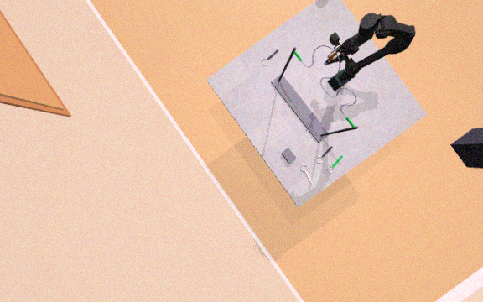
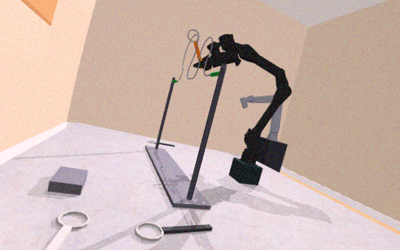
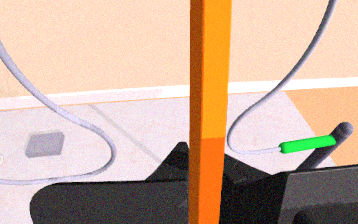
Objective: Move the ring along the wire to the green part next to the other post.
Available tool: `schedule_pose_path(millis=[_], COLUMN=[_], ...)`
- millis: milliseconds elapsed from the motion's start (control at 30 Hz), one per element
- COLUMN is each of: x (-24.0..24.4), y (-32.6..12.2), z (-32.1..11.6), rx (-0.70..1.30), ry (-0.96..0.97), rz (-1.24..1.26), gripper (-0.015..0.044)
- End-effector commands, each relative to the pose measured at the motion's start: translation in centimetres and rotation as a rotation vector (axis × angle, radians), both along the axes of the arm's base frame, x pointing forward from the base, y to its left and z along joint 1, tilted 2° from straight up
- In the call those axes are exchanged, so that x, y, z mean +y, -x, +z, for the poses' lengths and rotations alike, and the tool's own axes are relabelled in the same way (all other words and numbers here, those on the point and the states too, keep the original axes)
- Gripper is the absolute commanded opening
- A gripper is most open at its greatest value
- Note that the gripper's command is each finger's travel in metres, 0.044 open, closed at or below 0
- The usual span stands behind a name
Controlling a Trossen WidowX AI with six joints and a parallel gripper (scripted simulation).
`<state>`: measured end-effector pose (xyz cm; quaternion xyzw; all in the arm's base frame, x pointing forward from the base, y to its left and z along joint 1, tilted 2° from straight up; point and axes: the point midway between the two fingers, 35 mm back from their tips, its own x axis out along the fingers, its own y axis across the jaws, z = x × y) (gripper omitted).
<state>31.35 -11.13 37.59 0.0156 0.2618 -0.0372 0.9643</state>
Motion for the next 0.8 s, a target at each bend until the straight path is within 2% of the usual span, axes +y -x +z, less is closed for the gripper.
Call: schedule_pose_path(millis=[0,767], x=[-0.05,-0.95], y=[0.17,0.14], z=[0.16,0.26], rx=[-0.008,-0.02], ry=[0.056,0.342], rz=[0.001,0.002], gripper=[-0.015,-0.015])
